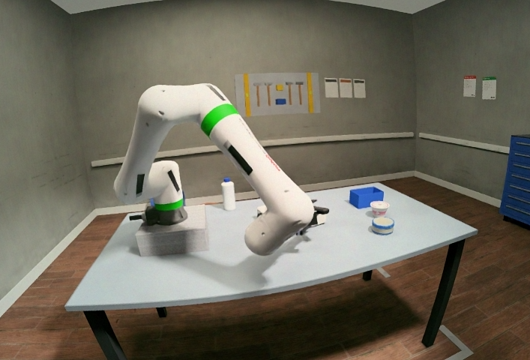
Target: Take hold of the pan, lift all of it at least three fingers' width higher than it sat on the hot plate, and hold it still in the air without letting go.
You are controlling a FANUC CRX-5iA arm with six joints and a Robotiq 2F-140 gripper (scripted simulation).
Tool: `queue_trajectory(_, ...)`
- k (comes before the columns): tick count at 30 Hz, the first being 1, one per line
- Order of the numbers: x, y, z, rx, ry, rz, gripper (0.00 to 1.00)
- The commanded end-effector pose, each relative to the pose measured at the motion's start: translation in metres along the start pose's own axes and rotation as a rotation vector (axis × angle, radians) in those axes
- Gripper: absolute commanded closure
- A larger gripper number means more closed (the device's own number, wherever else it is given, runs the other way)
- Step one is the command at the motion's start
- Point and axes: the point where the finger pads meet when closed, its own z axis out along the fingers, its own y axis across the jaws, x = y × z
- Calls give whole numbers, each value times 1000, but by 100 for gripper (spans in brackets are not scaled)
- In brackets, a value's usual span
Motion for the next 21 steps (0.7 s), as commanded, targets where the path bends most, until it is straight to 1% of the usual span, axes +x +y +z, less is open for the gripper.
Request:
queue_trajectory(1,1,-1,0,0,0,-2,59)
queue_trajectory(9,1,-1,0,0,0,-2,59)
queue_trajectory(10,1,-1,0,0,0,-2,90)
queue_trajectory(21,1,-1,0,0,0,-2,90)
